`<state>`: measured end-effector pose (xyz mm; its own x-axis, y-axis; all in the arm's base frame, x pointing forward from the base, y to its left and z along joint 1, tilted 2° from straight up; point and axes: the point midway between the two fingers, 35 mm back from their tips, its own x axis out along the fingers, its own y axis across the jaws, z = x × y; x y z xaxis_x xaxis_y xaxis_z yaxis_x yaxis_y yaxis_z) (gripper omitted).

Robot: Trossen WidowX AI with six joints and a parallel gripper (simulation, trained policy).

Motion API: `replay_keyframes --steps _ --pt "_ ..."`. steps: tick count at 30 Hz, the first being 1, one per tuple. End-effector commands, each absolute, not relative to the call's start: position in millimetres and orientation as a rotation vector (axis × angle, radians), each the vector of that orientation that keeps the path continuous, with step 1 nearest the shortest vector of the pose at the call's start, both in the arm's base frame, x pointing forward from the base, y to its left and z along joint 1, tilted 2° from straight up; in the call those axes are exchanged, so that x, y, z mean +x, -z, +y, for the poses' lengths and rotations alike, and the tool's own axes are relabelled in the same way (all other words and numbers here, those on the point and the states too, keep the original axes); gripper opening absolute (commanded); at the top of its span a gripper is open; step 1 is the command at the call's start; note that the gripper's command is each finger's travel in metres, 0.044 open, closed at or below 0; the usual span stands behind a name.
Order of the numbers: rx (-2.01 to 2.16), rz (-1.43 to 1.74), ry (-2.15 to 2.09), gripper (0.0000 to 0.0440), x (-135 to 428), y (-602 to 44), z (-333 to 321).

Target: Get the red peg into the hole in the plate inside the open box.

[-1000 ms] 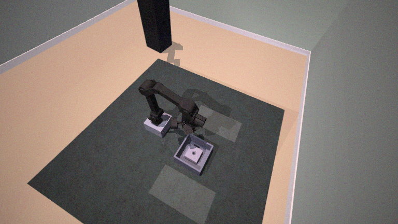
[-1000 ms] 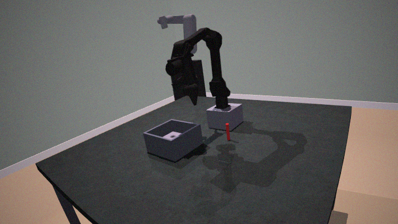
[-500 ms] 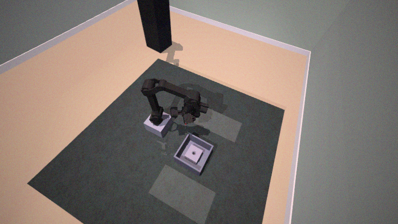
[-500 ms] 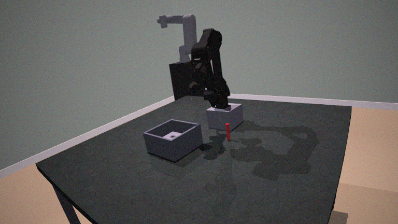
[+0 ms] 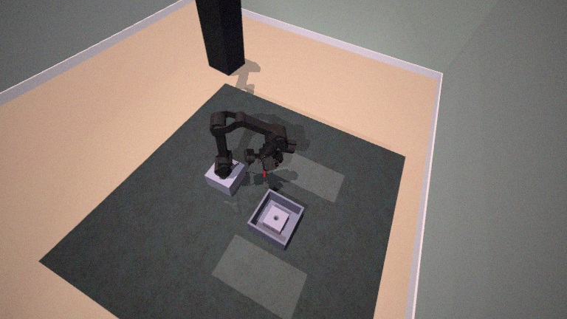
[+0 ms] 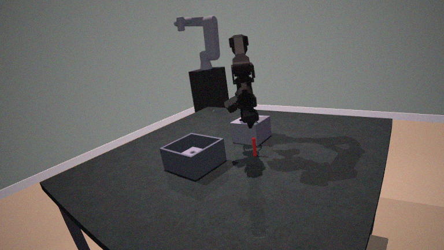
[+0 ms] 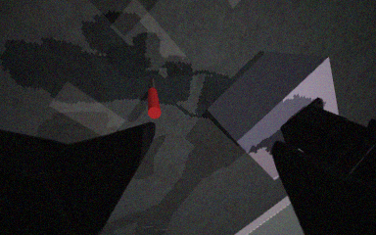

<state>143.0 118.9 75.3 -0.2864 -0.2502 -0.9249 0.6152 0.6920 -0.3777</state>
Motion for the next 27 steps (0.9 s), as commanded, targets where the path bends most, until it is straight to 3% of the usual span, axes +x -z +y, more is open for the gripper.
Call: replay_keyframes --steps 1,22,24,27 --pt "0.269 1.650 0.852 0.0440 140.0 -58.5 124.2" --pt "0.304 1.574 0.710 0.0436 152.9 33.0 136.6" --pt "0.304 1.573 0.704 0.0418 153.4 38.8 136.3" --pt "0.302 1.577 0.705 0.0349 152.1 47.5 135.3"
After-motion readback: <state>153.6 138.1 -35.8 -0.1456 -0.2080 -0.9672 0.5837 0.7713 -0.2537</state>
